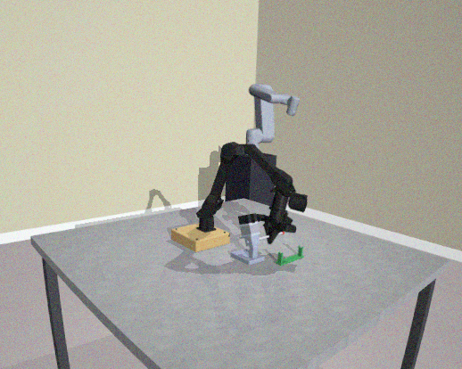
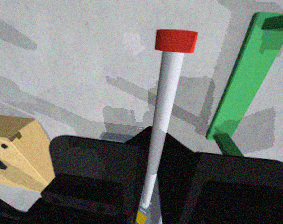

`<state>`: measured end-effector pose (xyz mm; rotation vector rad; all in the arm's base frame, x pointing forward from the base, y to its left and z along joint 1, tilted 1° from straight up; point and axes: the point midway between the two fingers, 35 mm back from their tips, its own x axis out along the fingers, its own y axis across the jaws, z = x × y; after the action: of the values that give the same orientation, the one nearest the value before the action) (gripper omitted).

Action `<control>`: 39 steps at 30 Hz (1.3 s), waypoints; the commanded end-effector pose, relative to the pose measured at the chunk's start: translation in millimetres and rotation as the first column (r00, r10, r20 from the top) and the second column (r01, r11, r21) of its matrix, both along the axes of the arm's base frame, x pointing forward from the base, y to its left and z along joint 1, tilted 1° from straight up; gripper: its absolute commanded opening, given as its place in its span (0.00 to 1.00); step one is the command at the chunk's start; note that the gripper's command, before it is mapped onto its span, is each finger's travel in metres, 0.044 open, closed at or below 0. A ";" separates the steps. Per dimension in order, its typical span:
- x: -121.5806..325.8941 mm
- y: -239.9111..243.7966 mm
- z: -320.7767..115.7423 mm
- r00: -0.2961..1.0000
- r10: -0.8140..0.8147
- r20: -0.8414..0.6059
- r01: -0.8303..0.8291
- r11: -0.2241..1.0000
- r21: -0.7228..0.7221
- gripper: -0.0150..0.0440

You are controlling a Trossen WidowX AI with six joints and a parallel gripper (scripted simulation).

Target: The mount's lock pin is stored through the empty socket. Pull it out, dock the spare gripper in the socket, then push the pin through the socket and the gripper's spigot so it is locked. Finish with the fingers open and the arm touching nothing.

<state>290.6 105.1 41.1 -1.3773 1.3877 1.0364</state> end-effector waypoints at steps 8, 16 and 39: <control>-0.7 -7.9 0.4 1.000 0.003 -0.001 -0.003 1.000 0.002 0.25; -1.0 -13.4 0.2 1.000 0.003 -0.002 -0.003 1.000 0.003 0.25; -1.5 -28.7 0.1 1.000 0.004 -0.007 -0.004 1.000 0.003 0.25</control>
<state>288.9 78.7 41.0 -1.3724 1.3899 1.0457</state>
